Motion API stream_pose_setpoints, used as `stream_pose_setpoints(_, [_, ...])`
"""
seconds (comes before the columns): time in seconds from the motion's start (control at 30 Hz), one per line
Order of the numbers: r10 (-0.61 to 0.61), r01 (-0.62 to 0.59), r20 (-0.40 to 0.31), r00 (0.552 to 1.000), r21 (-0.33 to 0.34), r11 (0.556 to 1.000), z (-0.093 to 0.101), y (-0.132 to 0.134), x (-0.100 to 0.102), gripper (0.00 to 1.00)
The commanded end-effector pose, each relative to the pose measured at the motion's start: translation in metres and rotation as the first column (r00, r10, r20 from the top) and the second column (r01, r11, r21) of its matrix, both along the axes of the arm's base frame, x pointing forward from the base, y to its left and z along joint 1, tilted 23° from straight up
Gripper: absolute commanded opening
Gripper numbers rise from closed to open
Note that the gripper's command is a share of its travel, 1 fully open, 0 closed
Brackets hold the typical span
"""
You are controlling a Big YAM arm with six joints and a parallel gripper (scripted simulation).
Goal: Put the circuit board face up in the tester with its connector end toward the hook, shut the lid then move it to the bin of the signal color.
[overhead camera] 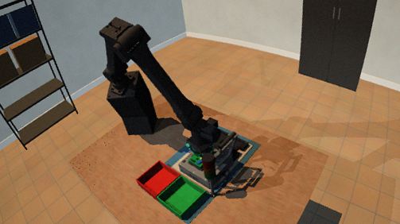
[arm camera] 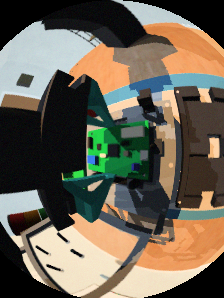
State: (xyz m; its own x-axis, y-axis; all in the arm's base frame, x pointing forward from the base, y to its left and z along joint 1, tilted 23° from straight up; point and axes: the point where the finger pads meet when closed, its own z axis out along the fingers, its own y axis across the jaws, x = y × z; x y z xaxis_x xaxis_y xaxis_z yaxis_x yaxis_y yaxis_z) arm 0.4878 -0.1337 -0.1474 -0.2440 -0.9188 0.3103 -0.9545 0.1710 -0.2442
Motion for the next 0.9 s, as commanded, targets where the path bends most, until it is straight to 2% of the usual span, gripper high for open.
stream_pose_setpoints(0.0, [-0.005,0.005,0.014,1.000,0.000,1.000,-0.0013,-0.0086,0.0070,0.72])
stream_pose_setpoints(0.87, [-0.006,0.006,0.016,1.000,0.000,1.000,-0.0010,-0.0090,0.0087,0.72])
